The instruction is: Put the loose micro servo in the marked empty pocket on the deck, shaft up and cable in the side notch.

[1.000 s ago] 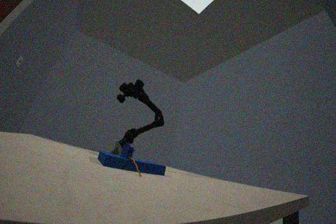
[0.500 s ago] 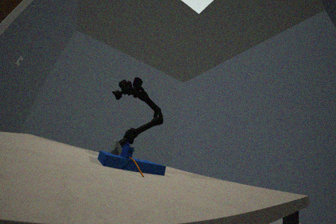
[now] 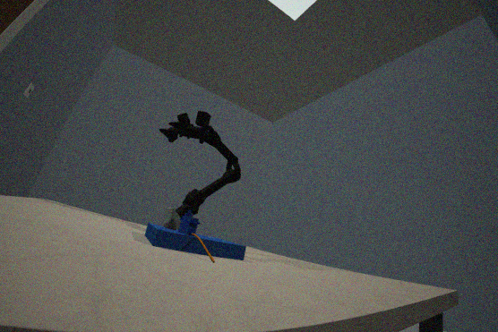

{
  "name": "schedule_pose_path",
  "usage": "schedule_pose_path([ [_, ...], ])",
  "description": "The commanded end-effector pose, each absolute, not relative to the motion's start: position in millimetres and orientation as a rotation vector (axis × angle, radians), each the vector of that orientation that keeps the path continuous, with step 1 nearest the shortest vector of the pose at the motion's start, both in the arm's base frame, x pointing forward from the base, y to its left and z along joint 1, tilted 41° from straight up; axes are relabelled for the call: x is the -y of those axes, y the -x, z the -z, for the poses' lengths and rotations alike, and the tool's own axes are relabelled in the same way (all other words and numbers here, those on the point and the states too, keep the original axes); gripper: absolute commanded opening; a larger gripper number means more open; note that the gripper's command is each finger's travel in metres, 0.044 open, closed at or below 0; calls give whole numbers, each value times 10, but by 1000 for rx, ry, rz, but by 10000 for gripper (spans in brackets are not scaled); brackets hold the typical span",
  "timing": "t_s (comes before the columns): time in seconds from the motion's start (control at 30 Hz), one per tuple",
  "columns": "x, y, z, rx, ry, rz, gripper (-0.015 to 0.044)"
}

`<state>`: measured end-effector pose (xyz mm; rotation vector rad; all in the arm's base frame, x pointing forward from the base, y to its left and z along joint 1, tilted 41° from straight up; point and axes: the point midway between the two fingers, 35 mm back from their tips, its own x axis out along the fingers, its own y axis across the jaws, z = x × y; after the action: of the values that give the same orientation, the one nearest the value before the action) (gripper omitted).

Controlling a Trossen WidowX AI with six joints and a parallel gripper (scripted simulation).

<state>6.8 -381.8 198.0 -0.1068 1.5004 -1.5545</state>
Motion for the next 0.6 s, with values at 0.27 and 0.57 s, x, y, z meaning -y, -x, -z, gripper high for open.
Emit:
schedule_pose_path([
  [0.27,3816,-706,-1630,-1281,-109,1473,440],
  [0.57,3721,-1141,-1385,-1141,-335,1429,440],
])
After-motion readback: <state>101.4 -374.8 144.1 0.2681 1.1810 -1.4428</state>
